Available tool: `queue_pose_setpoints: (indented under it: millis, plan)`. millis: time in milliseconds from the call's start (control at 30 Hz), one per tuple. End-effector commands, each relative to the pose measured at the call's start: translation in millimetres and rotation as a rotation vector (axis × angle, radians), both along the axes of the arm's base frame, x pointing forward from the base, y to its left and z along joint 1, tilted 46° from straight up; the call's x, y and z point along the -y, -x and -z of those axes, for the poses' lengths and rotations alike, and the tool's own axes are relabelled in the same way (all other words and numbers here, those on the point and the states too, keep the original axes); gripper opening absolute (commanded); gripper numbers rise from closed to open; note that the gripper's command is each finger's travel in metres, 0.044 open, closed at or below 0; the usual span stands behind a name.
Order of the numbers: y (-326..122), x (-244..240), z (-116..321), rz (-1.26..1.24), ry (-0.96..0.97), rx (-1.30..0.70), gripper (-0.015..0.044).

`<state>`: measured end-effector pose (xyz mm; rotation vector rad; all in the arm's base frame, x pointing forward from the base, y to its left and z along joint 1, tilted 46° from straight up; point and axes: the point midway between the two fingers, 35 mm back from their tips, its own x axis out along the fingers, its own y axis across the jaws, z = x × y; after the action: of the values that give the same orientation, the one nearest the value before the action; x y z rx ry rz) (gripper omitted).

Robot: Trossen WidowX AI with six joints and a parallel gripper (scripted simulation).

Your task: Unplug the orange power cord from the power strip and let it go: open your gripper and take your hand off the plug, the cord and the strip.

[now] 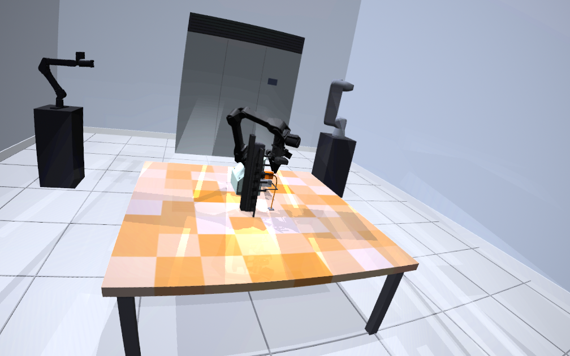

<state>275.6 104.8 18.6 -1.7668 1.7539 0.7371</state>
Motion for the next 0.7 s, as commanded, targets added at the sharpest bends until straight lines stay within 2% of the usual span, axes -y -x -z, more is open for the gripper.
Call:
queue_pose_setpoints:
  millis: [0, 667]
  plan:
    - [1, 7, -7, -0.003, 0.005, -0.003, 0.0160]
    - [1, 20, -2, -0.003, 0.006, -0.002, 0.0160]
